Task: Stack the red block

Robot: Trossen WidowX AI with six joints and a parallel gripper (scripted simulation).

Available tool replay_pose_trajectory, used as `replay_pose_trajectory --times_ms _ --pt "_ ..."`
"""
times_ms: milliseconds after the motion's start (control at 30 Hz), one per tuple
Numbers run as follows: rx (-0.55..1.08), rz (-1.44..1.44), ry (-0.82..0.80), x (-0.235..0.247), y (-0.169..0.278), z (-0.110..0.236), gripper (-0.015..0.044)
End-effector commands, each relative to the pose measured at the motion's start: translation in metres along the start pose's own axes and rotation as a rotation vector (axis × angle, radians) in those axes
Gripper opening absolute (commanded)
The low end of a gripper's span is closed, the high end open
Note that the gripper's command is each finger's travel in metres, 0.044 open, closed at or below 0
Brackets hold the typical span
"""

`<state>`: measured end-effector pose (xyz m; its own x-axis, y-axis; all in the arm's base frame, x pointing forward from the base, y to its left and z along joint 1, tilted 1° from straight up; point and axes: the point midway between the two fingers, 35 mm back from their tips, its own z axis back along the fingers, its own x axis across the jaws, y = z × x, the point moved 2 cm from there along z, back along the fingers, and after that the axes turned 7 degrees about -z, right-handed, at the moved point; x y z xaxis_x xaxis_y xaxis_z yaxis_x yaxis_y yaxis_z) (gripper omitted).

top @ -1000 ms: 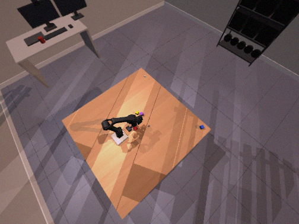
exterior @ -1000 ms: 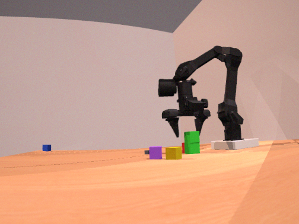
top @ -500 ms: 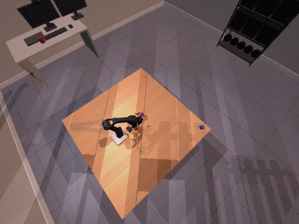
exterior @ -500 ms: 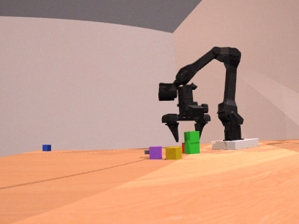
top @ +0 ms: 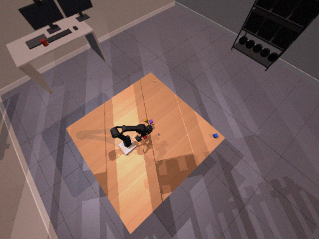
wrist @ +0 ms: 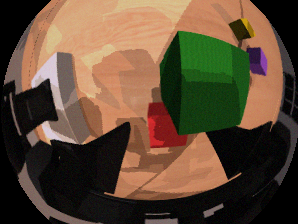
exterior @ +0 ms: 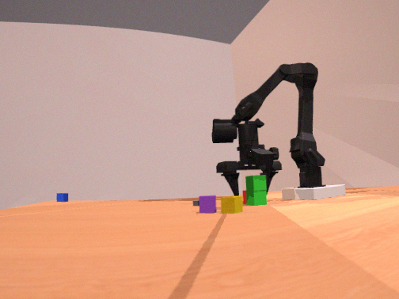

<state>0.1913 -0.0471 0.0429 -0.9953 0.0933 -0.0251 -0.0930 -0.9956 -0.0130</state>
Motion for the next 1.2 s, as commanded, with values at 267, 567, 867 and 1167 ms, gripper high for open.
replay_pose_trajectory --times_ms 267,567,867,1167 --pt "-0.006 -0.005 -0.004 0.0014 -0.0009 -0.0103 0.044" --pt "-0.006 -0.005 -0.004 0.0014 -0.0009 -0.0103 0.044" --pt "-0.006 -0.005 -0.004 0.0014 -0.0009 -0.01 0.023" --pt "-0.006 -0.005 -0.004 0.0014 -0.0009 -0.01 0.0131"
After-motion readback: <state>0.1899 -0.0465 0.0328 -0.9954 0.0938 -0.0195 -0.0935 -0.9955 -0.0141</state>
